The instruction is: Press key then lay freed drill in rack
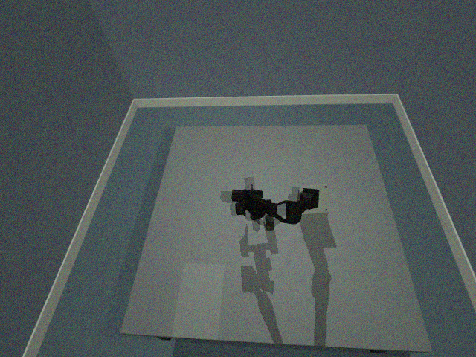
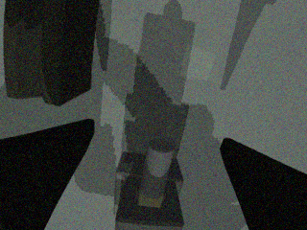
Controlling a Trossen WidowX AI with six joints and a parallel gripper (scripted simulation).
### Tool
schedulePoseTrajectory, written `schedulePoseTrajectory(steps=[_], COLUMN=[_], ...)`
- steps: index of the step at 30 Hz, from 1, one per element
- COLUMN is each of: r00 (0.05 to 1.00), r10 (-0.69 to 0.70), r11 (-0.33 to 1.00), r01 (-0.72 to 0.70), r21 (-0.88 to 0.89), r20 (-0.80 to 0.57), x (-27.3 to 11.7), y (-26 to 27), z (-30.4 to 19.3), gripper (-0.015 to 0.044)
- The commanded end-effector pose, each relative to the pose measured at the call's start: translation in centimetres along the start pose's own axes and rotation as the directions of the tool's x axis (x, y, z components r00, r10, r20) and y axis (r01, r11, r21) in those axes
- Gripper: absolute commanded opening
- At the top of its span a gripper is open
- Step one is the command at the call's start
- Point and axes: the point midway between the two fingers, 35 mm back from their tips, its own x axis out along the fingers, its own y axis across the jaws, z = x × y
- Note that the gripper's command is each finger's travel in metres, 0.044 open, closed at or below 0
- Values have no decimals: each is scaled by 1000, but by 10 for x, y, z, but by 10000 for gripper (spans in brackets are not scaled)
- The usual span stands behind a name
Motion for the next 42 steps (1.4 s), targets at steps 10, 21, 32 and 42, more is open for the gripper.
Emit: schedulePoseTrajectory(steps=[10, 21, 32, 42], r00=[1000, 1000, 1000, 1000], r10=[1, 1, 3, 3], r11=[1000, 1000, 1000, 1000], r01=[-1, -1, -3, -3], r21=[1, 1, 8, 8], r20=[1, 1, 5, 5], x=[9, 9, 9, 10], y=[1, 1, 2, 1], z=[-2, -2, 2, 16], gripper=[335, 46, 0, 0])
